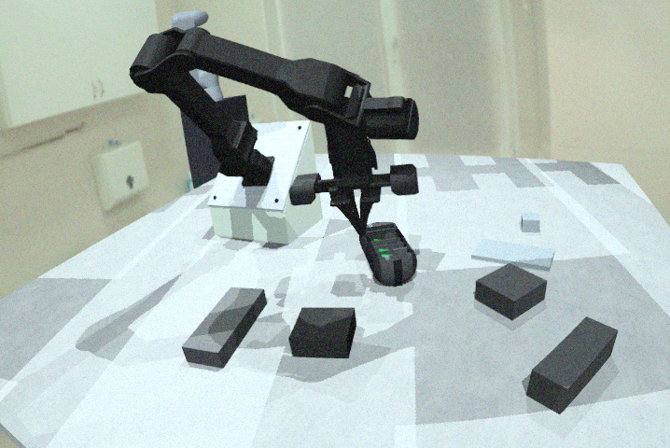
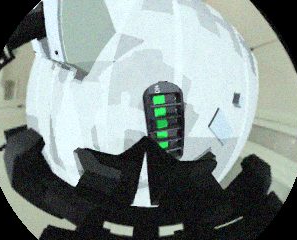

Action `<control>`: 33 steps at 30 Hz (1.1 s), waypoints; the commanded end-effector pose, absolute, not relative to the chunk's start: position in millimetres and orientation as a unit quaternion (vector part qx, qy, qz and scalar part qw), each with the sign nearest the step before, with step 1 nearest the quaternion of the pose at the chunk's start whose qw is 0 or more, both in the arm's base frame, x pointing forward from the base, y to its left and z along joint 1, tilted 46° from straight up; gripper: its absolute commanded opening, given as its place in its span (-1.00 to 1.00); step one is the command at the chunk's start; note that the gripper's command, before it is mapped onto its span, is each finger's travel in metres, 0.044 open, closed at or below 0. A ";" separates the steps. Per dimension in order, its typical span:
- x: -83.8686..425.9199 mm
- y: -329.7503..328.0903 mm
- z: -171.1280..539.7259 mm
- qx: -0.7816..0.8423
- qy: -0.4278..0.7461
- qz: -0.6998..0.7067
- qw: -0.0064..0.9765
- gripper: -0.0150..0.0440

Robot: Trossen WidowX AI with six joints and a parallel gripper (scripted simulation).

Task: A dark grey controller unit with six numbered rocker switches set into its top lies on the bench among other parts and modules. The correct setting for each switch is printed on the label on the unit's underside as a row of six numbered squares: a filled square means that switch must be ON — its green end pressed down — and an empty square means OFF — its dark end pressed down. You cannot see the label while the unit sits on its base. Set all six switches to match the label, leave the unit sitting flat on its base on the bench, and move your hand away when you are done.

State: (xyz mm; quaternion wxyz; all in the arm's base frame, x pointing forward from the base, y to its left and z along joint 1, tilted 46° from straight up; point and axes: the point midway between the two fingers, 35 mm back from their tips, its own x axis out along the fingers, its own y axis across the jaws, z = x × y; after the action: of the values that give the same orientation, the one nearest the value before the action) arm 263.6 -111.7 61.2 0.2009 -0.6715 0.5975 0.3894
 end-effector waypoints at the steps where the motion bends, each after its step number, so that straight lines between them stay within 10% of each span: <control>1: 277.3 -101.4 50.4 -0.655 0.613 0.407 0.173 -0.49; 33: 315.8 -50.2 -6.9 -0.611 0.653 0.448 0.022 -0.49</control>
State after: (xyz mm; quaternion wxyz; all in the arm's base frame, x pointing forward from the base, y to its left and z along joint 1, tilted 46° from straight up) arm 317.6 -48.0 -14.3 0.0172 -0.6050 0.6600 0.4452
